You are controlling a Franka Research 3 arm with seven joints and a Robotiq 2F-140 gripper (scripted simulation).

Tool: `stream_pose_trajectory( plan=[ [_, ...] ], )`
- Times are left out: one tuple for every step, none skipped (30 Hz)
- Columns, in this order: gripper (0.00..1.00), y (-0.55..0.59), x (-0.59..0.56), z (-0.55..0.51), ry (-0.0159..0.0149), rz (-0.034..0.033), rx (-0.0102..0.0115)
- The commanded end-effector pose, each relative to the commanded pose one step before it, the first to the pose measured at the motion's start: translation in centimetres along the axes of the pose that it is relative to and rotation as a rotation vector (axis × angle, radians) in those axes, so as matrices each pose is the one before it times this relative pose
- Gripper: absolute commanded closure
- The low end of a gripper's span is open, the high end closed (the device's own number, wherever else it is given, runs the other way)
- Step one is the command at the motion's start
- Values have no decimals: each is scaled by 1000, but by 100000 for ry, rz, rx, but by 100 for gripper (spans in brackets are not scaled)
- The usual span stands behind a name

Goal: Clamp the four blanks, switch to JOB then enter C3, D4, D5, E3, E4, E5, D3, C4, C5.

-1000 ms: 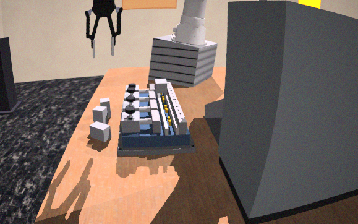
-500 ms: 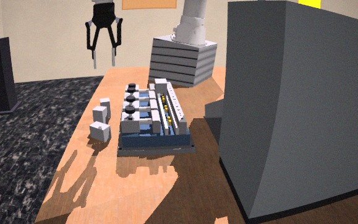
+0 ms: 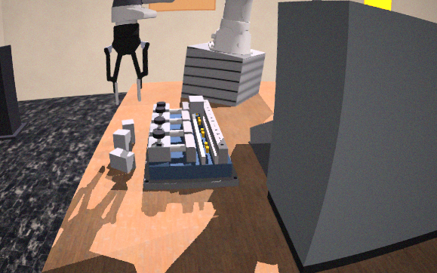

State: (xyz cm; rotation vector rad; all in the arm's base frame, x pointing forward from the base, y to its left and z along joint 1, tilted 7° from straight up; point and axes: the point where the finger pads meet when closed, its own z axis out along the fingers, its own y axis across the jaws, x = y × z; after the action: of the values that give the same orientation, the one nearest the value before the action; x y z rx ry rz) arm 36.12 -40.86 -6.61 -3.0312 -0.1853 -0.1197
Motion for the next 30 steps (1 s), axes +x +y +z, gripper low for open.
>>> stream_pose_trajectory(
  plan=[
    [60, 528, 455, 1439, 1193, 2400, -1637],
    [60, 0, 0, 411, 0, 0, 0],
    [60, 0, 0, 392, -1, -1, 0],
    [60, 1, 1, 372, 1, 0, 0],
    [60, 0, 0, 0, 0, 0, 0],
    [60, 0, 0, 0, 0, 0, 0],
    [60, 1, 1, 349, 1, 0, 0],
    [60, 0, 0, 325, -1, -1, 0],
    [60, 0, 0, 300, 0, 0, 0],
    [60, 1, 0, 274, 0, 0, 0],
    [60, 0, 0, 246, -1, 0, 0],
    [60, 1, 0, 219, 0, 0, 0],
    [60, 0, 0, 191, 0, 0, 0],
    [60, -1, 0, 163, -1, -1, 0],
    [60, 1, 1, 137, 1, 1, 0],
    [60, 0, 0, 111, 0, 0, 0],
    [60, 0, 0, 87, 0, 0, 0],
    [60, 0, 0, 65, 0, 0, 0],
    [60, 0, 0, 45, 0, 0, 0],
    [60, 0, 0, 28, 0, 0, 0],
    [60, 0, 0, 15, 0, 0, 0],
    [60, 0, 0, 0, 0, 0, 0],
    [60, 0, 0, 0, 0, 0, 0],
    [60, 0, 0, 6, 0, 0, 0],
    [60, 0, 0, 1, 0, 0, 0],
    [60, 0, 0, 0, 0, 0, 0],
    [60, 0, 0, 0, 0, 0, 0],
    [60, 0, 0, 0, 0, 0, 0],
    [60, 0, 0, 0, 0, 0, 0],
    [60, 0, 0, 0, 0, 0, 0]
  ],
)
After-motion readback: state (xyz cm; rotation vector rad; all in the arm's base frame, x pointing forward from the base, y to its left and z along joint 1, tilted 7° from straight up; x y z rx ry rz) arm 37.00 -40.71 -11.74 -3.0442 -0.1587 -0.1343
